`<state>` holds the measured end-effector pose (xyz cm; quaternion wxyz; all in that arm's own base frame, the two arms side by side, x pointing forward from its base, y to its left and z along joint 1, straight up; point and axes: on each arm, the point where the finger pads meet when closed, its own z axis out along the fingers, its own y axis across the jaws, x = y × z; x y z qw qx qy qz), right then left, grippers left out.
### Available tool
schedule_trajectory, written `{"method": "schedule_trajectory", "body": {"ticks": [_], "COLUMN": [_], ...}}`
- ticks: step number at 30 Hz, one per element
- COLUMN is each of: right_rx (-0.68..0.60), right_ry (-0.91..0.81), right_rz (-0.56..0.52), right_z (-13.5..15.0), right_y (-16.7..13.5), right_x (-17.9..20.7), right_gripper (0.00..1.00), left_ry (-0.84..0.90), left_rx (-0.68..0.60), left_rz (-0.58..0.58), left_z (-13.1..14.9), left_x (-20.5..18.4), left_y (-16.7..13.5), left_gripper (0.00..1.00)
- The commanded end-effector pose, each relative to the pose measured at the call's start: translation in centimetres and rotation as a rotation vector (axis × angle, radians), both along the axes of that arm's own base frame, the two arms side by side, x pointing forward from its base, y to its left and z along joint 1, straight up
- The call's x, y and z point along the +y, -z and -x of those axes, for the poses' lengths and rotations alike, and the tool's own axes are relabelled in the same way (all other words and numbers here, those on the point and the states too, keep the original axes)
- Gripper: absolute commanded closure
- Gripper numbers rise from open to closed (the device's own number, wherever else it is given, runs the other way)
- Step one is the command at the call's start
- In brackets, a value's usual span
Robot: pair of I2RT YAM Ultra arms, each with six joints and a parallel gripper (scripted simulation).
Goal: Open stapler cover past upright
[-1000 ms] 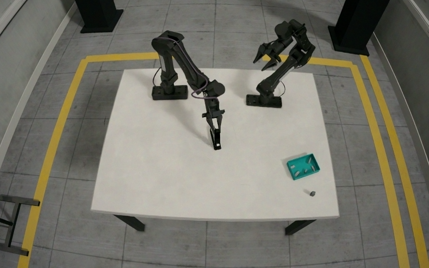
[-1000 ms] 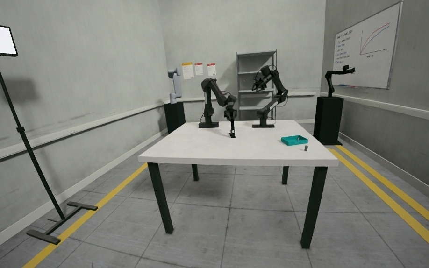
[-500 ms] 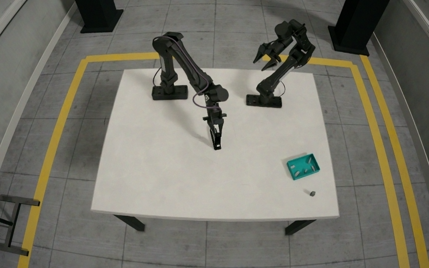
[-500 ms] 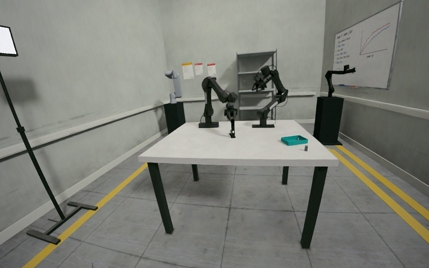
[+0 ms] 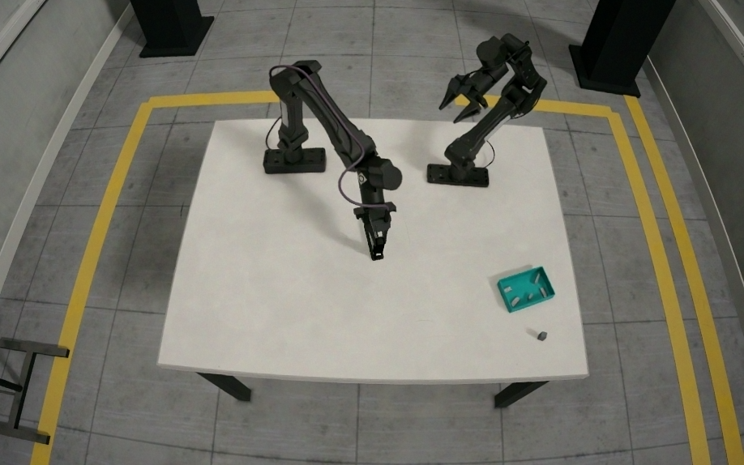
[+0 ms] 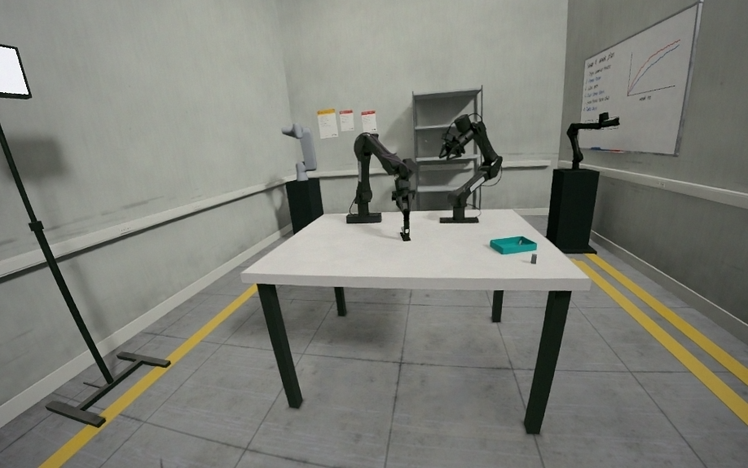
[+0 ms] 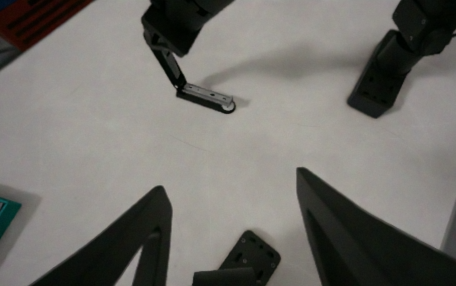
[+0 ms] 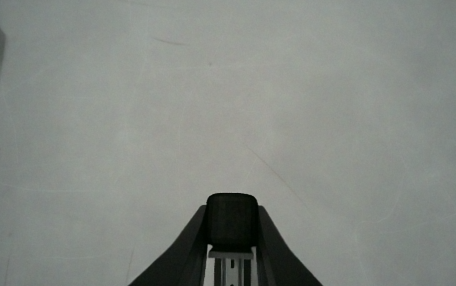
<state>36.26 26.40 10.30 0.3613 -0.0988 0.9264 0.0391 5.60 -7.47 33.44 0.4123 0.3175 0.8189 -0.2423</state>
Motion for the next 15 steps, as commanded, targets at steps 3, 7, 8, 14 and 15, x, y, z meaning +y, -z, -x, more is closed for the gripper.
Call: {"method": "schedule_trajectory", "body": {"ticks": [3,7,8,14,15], "right_rx": [0.073,0.111,0.124,0.129,0.128], "right_ry": [0.006,0.000,-0.001,-0.001,-0.001], "right_rz": [-0.007,0.005,0.008,0.008,0.007], "right_z": [-0.81,-1.19,-1.32,-1.38,-1.38], "right_y": [-0.50,-0.38,-0.34,-0.38,-0.46], "right_x": [0.16,0.23,0.26,0.27,0.27], "right_gripper": [0.83,0.83,0.83,0.83,0.83], "left_ry": [-0.003,-0.003,-0.003,-0.003,-0.003], "left_rx": [-0.013,-0.013,-0.013,-0.013,-0.013], "left_rz": [0.018,0.018,0.018,0.018,0.018], "left_z": [0.08,0.08,0.08,0.08,0.08], "left_x": [0.19,0.19,0.19,0.19,0.19], "left_y": [-0.79,-0.79,-0.79,-0.79,-0.79], "left_gripper": [0.45,0.45,0.45,0.45,0.45]}}
